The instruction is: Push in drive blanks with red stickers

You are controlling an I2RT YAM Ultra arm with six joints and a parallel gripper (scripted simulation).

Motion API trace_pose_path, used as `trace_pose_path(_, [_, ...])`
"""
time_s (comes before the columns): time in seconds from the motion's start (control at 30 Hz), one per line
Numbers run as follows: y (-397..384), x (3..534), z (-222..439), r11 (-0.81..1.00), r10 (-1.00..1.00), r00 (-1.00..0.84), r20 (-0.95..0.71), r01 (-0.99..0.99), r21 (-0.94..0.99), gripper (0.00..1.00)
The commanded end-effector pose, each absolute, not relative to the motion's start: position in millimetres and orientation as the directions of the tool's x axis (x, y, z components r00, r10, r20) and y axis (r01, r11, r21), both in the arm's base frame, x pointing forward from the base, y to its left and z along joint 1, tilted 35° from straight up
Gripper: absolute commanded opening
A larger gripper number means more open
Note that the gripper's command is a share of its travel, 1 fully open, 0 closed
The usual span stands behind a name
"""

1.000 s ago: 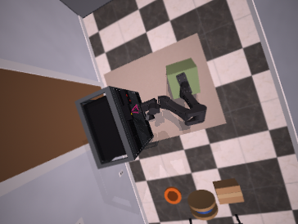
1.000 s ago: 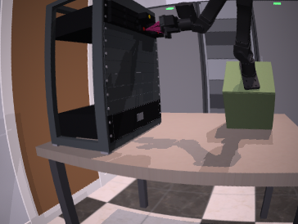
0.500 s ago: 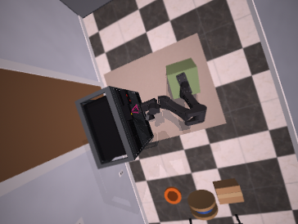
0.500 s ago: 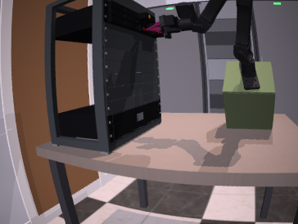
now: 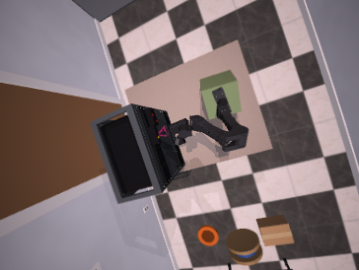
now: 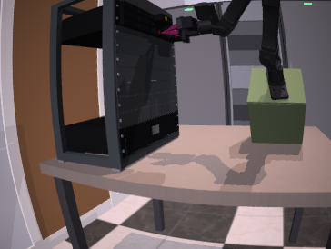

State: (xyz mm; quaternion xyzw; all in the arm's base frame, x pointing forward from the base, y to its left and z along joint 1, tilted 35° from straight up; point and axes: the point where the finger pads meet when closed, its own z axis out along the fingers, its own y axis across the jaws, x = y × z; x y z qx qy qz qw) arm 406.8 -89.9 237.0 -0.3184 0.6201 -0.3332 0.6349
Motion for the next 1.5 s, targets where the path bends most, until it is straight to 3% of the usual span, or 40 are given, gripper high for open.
trace_pose_path(0.0, [-112.9,414.2,252.0,0.566,-0.82,-0.037,-0.571,0.1,-0.819,0.0])
trace_pose_path(1.47, [-115.2,416.8,254.7,0.564,-0.821,-0.034,-0.57,0.104,-0.819,0.0])
